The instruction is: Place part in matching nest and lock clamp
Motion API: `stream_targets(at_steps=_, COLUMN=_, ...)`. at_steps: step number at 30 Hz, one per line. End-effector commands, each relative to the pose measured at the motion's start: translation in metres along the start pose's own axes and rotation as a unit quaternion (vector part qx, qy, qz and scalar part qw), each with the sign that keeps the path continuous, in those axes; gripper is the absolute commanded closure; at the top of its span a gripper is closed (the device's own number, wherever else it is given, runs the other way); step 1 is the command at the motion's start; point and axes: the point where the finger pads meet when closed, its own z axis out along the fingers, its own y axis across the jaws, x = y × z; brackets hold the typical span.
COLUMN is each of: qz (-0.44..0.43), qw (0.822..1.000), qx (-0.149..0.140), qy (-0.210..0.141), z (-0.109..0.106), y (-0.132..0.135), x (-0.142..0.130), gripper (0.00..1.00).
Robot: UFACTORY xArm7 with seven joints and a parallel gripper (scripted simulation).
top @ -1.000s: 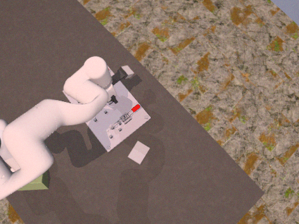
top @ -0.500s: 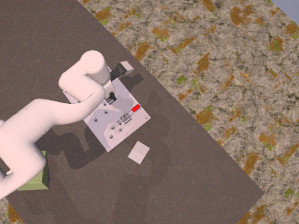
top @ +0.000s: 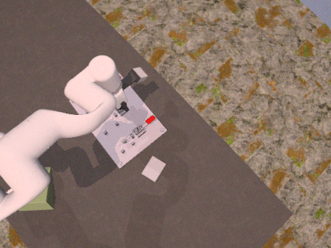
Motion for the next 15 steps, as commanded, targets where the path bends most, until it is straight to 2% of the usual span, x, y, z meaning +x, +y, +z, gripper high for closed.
stream_targets(at_steps=1, qz=0.0, qw=1.0, qx=0.0, qy=0.002, z=-0.002, y=0.0, x=0.001, gripper=0.0)
stream_targets(at_steps=6, qz=0.0, qw=1.0, qx=0.0, qy=0.002, z=-0.012, y=0.0, x=0.001, gripper=0.0)
stream_targets(at_steps=13, qz=0.0, qw=1.0, qx=0.0, qy=0.002, z=-0.045, y=0.0, x=0.001, gripper=0.0)
stream_targets(at_steps=15, qz=0.0, qw=1.0, qx=0.0, qy=0.002, z=-0.045, y=0.0, x=0.001, gripper=0.0)
